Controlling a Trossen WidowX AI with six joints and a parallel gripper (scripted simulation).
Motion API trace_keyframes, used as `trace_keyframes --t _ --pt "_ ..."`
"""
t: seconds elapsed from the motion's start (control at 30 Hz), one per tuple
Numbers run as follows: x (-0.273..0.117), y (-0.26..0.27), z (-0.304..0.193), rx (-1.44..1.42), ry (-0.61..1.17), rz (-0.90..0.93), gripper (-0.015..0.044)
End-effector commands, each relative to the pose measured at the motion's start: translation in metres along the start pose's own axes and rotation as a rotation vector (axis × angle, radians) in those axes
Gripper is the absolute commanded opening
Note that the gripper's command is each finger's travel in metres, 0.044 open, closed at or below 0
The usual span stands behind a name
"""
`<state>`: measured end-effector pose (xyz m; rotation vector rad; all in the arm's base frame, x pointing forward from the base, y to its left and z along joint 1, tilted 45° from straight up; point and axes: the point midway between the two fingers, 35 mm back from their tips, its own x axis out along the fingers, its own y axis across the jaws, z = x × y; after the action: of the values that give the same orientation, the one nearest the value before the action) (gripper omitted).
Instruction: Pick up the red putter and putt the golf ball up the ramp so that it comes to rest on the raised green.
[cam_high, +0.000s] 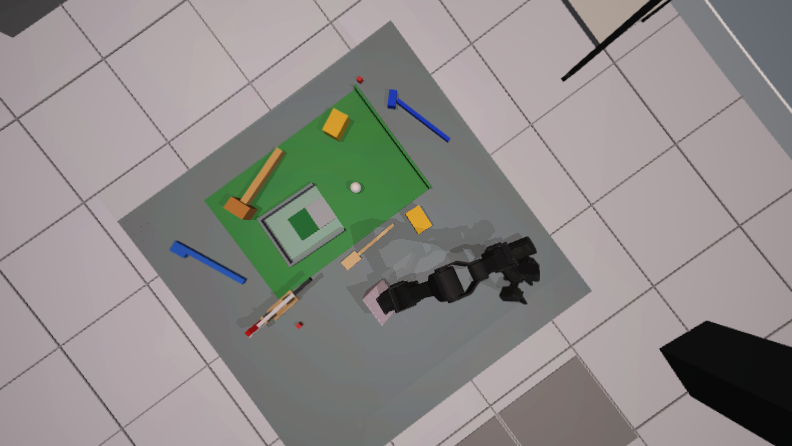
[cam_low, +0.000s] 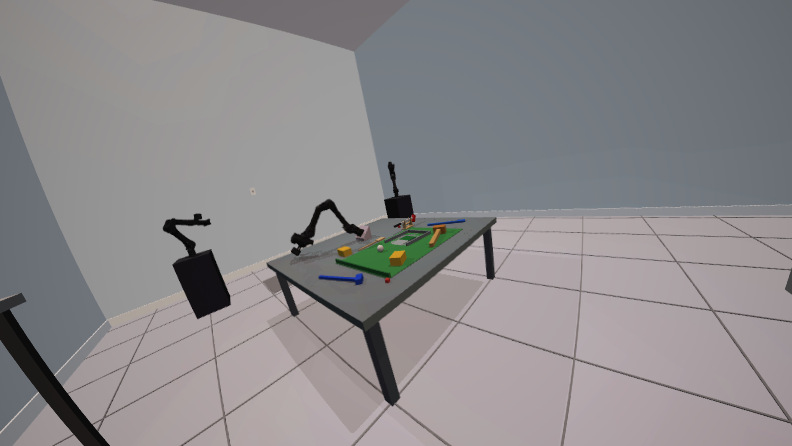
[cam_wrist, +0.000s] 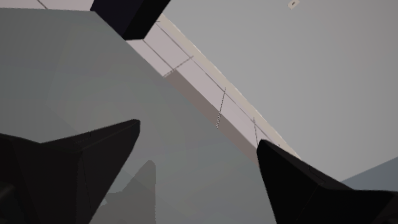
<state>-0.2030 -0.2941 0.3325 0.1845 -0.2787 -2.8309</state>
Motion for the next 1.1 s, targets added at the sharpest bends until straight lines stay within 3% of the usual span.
trace_keyframes --t 0.0,0.2,0.5,0.83,1.07 --pt "0.0 0.0 0.0 -0.002 0.001 0.001 0.0426" --pt "0.003 0.02 -0.006 -0.086 0.026 0.047 0.044" --pt "-0.059 0.081 -0.005 -0.096 0.055 0.34 0.044" --pt "-0.155 0.138 0.001 -0.101 0.086 0.694 0.044" --pt "-0.237 0.157 -0.022 -0.133 0.181 0.957 0.044"
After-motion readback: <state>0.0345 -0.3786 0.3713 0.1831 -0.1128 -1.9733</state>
